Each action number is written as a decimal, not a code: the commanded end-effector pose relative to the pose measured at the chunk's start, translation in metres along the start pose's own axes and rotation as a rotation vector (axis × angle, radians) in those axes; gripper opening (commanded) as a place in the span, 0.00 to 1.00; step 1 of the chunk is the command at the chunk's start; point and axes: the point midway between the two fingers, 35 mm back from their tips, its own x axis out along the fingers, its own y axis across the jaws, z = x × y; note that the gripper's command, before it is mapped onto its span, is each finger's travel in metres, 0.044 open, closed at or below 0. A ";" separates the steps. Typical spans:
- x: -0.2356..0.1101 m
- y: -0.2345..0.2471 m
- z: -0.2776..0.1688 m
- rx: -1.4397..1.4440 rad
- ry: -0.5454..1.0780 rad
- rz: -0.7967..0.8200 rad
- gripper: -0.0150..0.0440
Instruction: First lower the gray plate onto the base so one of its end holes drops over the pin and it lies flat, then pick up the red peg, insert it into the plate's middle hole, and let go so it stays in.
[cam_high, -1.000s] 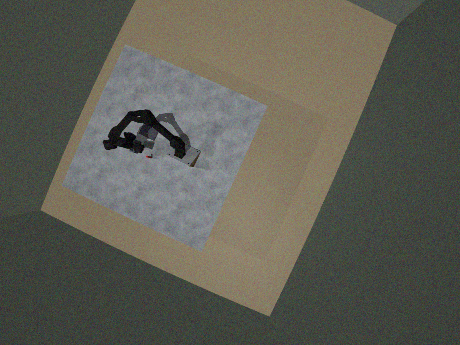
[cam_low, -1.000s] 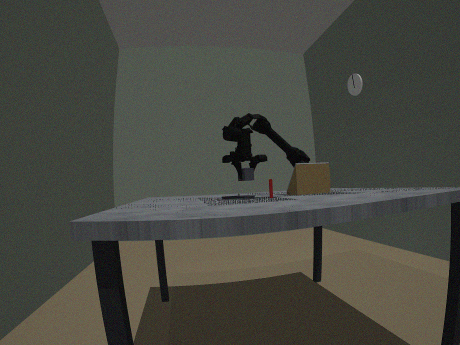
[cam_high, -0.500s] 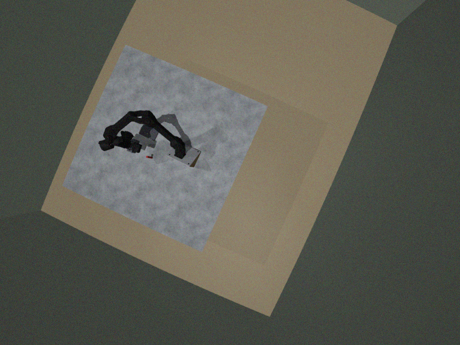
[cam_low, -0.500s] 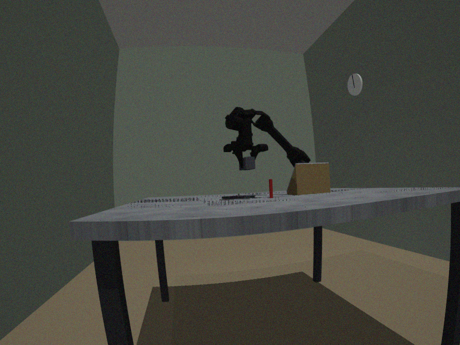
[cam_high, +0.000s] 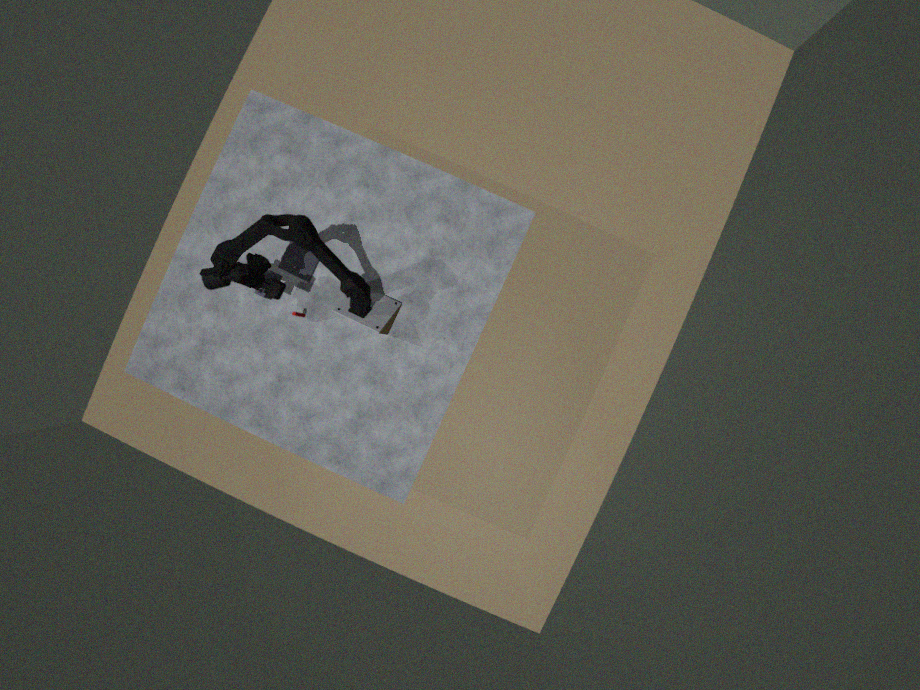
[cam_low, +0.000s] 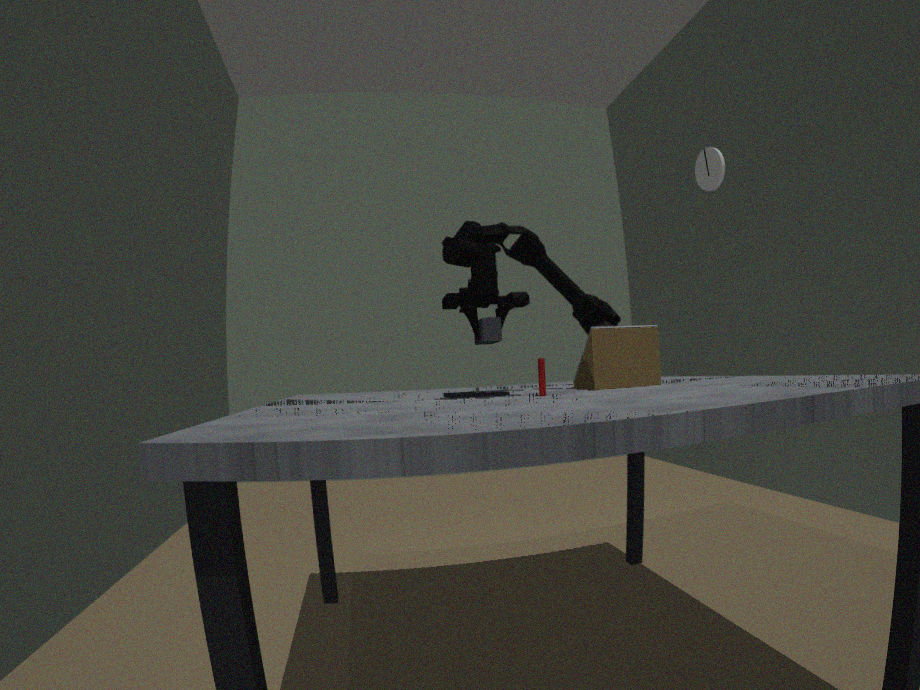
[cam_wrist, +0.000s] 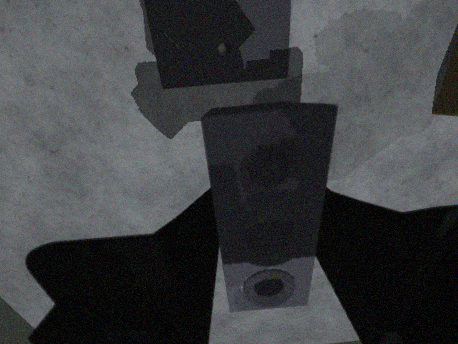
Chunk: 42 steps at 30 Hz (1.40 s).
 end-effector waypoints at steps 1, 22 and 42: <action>0.005 0.002 0.010 0.030 -0.002 0.005 0.25; 0.036 0.007 0.071 0.224 -0.003 0.008 0.25; 0.065 -0.002 0.126 0.406 -0.027 0.008 0.25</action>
